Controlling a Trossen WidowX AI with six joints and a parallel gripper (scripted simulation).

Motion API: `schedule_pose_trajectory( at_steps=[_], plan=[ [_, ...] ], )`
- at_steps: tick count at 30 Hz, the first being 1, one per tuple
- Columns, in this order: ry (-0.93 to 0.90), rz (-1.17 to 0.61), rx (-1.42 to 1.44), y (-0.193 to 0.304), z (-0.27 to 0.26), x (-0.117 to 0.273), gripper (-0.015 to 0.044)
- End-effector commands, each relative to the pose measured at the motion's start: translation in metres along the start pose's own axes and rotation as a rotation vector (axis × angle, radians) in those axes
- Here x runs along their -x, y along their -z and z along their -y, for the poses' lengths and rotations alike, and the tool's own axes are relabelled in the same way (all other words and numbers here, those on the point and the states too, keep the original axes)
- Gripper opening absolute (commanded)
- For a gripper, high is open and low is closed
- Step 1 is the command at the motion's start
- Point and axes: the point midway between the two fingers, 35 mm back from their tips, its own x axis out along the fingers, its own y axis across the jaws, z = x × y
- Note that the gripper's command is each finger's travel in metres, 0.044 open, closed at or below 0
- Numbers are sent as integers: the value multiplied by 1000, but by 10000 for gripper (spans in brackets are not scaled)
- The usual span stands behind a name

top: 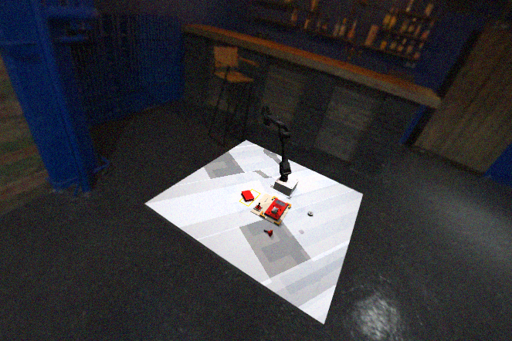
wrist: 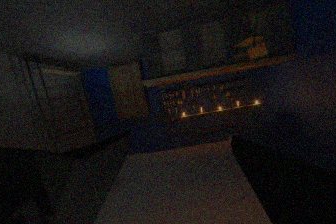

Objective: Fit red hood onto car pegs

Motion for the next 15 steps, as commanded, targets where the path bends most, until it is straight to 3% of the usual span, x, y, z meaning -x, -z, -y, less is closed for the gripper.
schedule_pose_trajectory(
  at_steps=[1,15],
  plan=[
    [118,95,-4,-34,32,37,440],
    [368,410,-3,-138,82,164,440]
  ],
)
